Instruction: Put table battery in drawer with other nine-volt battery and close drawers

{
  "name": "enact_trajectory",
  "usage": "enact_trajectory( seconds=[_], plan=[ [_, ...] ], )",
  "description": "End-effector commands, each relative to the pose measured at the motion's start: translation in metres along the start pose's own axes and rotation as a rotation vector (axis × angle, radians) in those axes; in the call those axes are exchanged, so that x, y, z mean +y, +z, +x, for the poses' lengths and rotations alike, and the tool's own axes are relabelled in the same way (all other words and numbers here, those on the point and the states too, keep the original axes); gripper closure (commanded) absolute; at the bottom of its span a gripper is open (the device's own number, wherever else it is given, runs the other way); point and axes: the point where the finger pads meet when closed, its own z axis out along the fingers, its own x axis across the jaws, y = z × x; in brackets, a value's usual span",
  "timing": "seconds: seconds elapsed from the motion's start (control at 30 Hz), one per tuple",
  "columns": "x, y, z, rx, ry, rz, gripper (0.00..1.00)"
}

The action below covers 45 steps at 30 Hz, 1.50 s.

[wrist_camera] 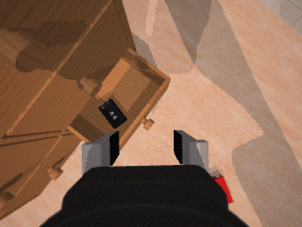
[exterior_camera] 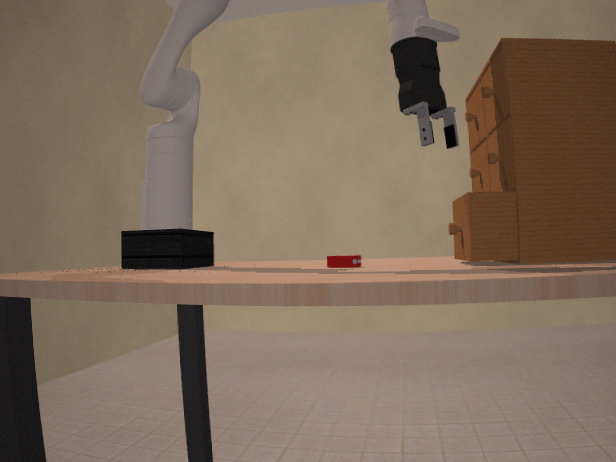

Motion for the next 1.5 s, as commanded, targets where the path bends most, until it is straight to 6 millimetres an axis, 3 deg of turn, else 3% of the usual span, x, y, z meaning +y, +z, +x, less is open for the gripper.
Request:
enact_trajectory(
  seconds=[0.0,0.83,1.47],
  plan=[
    [-0.002,0.002,0.001,-0.002,-0.031,-0.003,0.0],
    [-0.009,0.015,-0.008,-0.016,-0.398,-0.006,0.0],
    [-0.012,0.021,-0.012,-0.023,-0.576,-0.008,0.0]
  ],
)
